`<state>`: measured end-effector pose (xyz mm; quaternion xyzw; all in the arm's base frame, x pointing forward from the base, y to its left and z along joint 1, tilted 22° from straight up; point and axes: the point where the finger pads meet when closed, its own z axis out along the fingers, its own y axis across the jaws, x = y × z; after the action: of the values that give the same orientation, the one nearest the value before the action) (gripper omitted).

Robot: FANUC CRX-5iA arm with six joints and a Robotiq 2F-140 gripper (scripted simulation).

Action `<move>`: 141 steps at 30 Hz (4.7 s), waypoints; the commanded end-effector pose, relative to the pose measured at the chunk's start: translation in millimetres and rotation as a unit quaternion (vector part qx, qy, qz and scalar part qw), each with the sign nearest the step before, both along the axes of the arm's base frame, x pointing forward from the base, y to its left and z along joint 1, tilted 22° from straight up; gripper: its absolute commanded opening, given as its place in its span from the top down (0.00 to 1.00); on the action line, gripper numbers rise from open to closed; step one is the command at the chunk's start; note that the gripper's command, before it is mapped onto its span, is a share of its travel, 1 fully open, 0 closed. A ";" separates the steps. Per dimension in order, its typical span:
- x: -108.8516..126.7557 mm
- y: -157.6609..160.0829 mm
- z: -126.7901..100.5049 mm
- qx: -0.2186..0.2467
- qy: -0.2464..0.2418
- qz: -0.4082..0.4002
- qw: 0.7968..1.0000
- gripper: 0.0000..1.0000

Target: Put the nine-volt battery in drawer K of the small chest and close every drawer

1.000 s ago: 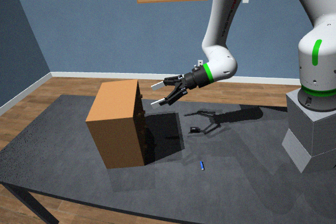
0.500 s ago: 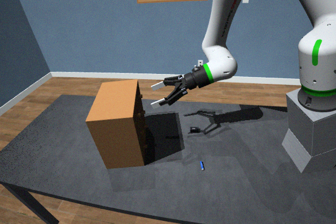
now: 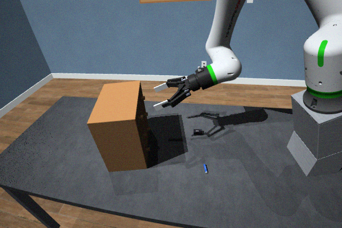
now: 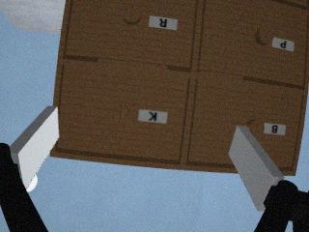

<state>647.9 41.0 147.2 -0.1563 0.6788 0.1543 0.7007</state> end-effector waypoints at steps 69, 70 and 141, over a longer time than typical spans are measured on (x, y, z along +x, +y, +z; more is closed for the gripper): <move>-26.6 -11.9 11.9 -0.058 0.122 0.000 0.991 0.00; -28.3 -13.2 13.1 -0.062 0.131 -0.001 0.990 0.00; -119.2 -56.0 55.3 -0.246 0.518 -0.005 0.819 0.00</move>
<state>528.6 -15.0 202.3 -0.2165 0.9580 0.0368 0.1845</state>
